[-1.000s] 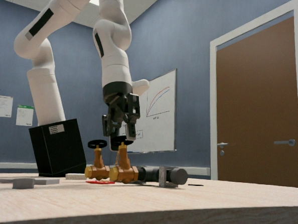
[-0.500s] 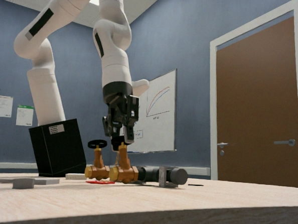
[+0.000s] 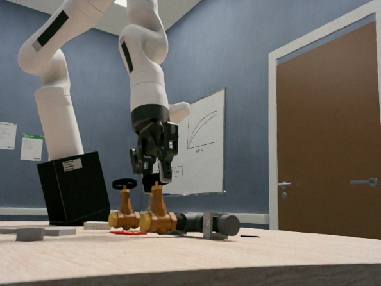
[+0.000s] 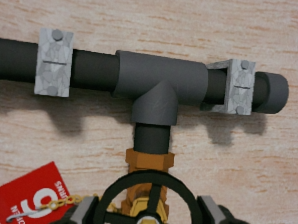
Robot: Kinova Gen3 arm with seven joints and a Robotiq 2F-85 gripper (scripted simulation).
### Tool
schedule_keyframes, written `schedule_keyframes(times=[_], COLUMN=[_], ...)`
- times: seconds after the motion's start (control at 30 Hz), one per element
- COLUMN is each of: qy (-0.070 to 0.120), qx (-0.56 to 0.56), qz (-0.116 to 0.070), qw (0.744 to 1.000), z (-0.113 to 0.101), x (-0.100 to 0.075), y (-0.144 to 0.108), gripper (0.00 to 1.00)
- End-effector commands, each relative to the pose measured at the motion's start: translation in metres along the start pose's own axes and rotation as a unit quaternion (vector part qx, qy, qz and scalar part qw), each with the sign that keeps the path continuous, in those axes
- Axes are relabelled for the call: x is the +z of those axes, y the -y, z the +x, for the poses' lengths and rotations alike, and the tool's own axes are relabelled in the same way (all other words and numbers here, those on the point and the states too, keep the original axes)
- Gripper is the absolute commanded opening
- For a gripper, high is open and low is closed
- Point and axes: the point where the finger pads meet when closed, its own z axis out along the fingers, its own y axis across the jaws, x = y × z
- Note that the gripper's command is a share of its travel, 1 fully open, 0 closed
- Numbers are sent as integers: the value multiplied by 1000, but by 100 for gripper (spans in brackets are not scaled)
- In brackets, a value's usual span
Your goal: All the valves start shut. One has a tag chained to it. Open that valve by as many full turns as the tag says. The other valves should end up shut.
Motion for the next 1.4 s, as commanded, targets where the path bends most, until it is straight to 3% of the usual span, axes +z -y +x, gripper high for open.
schedule_keyframes(times=[0.0,0.4,0.57,0.7,0.77,1.0,1.27,1.33,1.37], qy=[0,0,0,0,0,0,0,0,0], qx=[-18,-168,-286,-394,-394,-592,-787,-787,-807], qz=[-1,-1,-1,-1,-1,-1,-1,-1,-1], qw=[1000,986,958,919,919,806,617,617,591], z=[0,0,0,0,0,0,0,0,0], x=[0,0,0,0,0,0,0,0,0], y=[-1,-1,-1,-1,-1,-1,-1,-1,-1], gripper=[59,59,59,59,59,59,59,59,59])
